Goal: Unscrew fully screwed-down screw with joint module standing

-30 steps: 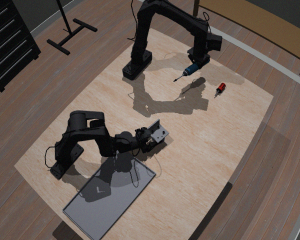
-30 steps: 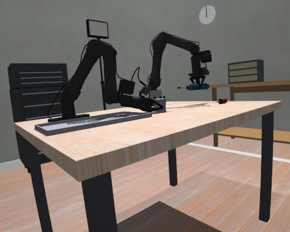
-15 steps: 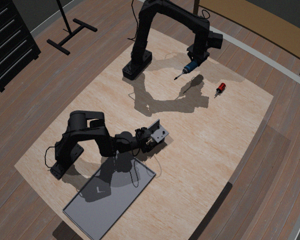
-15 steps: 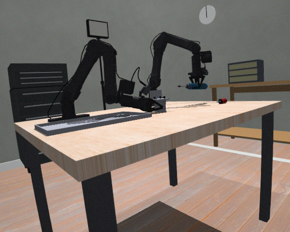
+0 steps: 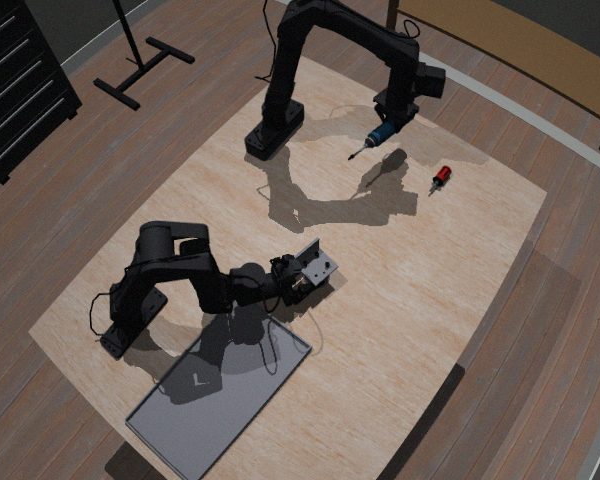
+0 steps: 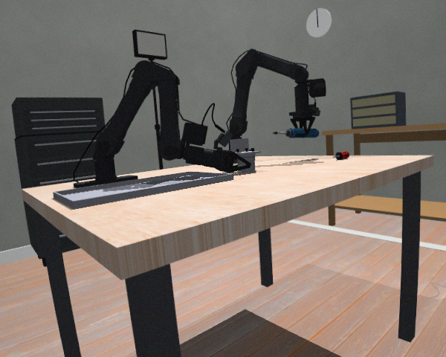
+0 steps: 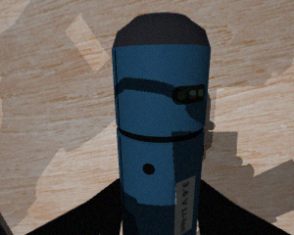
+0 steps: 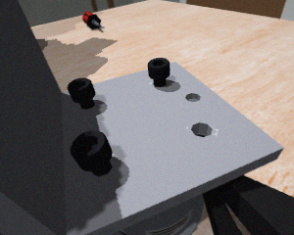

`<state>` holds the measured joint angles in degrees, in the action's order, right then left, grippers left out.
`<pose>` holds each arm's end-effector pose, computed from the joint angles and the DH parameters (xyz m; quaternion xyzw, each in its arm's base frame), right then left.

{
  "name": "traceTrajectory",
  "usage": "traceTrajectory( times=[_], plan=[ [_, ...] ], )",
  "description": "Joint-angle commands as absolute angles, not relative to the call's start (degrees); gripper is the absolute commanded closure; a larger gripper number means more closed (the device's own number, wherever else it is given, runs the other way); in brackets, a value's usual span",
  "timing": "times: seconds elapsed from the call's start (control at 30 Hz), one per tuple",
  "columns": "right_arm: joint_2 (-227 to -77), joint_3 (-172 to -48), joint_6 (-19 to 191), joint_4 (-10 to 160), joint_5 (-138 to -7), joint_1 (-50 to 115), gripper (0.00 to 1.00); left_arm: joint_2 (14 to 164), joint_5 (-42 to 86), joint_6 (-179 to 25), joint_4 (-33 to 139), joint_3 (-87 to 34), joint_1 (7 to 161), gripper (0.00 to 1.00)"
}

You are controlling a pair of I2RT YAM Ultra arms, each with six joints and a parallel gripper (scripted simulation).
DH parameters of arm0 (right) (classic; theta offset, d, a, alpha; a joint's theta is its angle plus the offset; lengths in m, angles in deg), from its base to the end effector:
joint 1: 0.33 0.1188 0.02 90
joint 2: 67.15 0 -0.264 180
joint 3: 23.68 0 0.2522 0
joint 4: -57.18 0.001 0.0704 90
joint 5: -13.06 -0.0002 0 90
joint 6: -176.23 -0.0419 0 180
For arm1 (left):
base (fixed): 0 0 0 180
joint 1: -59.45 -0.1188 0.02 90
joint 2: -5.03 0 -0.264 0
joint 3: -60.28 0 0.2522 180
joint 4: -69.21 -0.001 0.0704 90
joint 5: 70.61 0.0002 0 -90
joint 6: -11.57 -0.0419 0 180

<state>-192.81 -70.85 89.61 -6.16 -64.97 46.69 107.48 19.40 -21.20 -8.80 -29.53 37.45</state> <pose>0.2190 0.2493 0.0569 -0.3936 0.6877 0.3015 0.5303 0.2977 0.1214 0.2091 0.6376 -0.7703 -0.0016 0.0054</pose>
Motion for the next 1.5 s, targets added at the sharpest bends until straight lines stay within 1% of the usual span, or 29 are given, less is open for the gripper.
traceTrajectory(
  times=[0.0, 0.2, 0.37, 0.4, 0.63, 0.77, 0.83, 0.93, 1.0, 1.23, 1.33, 1.47],
  plan=[
    [-192.53, -71.21, 89.38, -5.60, -65.25, 46.82, 0.41, 108.16, 19.30, -20.91, -6.88, -28.09, 38.20, 0.58],
    [-192.53, -71.21, 89.38, -5.60, -65.25, 46.82, 0.41, 108.34, 19.32, -20.91, -4.15, -26.07, 38.20, 0.58],
    [-192.53, -71.21, 89.38, -5.60, -65.25, 46.82, 0.41, 107.17, 19.34, -20.90, -4.10, -28.36, 38.21, 0.58],
    [-192.53, -71.21, 89.38, -5.60, -65.25, 46.82, 0.41, 107.96, 19.31, -20.91, -3.60, -25.73, 38.20, 0.58],
    [-192.53, -71.21, 89.38, -5.60, -65.25, 46.82, 0.41, 108.30, 19.34, -20.90, -0.45, -24.92, 38.21, 0.58],
    [-192.53, -71.21, 89.38, -5.60, -65.25, 46.82, 0.41, 110.63, 19.31, -20.92, 1.36, -22.22, 38.20, 0.58],
    [-192.53, -71.21, 89.38, -5.60, -65.25, 46.82, 0.41, 108.51, 19.34, -20.90, 1.41, -24.52, 38.21, 0.58],
    [-192.53, -71.21, 89.38, -5.60, -65.25, 46.82, 0.41, 108.49, 19.34, -20.90, 1.43, -24.61, 38.20, 0.58],
    [-192.53, -71.21, 89.38, -5.60, -65.25, 46.82, 0.41, 109.96, 19.31, -20.92, 2.37, -21.70, 38.20, 0.58],
    [-192.53, -71.21, 89.38, -5.60, -65.25, 46.82, 0.41, 110.50, 19.34, -20.90, 5.51, -21.31, 38.21, 0.58],
    [-192.53, -71.21, 89.38, -5.60, -65.25, 46.82, 0.41, 112.88, 19.31, -20.92, 6.85, -18.97, 38.20, 0.58],
    [-192.53, -71.21, 89.38, -5.60, -65.25, 46.82, 0.41, 110.80, 19.34, -20.90, 6.95, -20.99, 38.21, 0.58]
  ],
)
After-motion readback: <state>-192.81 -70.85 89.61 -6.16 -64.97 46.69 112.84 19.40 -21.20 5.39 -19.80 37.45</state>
